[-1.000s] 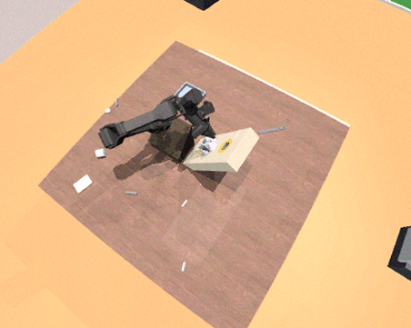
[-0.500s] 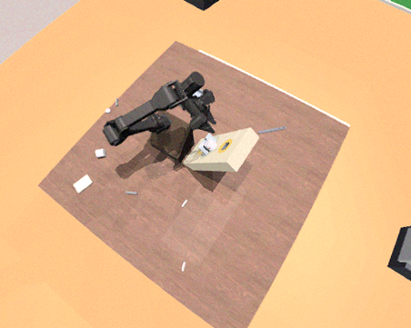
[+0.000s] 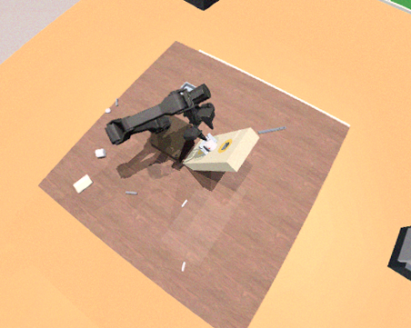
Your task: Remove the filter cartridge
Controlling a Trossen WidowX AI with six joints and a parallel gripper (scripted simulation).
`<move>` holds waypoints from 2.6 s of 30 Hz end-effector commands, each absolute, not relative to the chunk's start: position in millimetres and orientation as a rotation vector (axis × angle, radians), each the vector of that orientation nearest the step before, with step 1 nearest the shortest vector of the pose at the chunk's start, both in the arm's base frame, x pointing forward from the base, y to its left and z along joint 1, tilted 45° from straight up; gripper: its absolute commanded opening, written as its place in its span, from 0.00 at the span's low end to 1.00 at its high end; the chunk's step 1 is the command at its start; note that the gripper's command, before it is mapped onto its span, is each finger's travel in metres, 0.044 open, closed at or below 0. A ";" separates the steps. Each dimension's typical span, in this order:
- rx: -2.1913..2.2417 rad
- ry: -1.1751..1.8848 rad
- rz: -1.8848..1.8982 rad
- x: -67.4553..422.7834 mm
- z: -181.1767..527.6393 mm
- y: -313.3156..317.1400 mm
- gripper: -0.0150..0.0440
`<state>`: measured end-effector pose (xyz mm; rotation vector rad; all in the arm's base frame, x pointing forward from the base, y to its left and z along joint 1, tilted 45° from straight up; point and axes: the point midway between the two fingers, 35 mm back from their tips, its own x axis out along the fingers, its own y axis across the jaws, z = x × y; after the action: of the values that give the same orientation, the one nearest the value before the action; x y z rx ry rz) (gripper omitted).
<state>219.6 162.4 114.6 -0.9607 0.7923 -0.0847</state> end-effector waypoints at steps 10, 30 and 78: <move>-0.783 0.890 -0.226 211.3 89.6 132.3 0.77; -0.782 0.890 -0.225 232.2 69.6 117.1 0.77; -0.773 0.887 -0.222 244.7 86.8 137.7 0.25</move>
<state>247.0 127.6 78.7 -0.7808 0.8925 -0.2275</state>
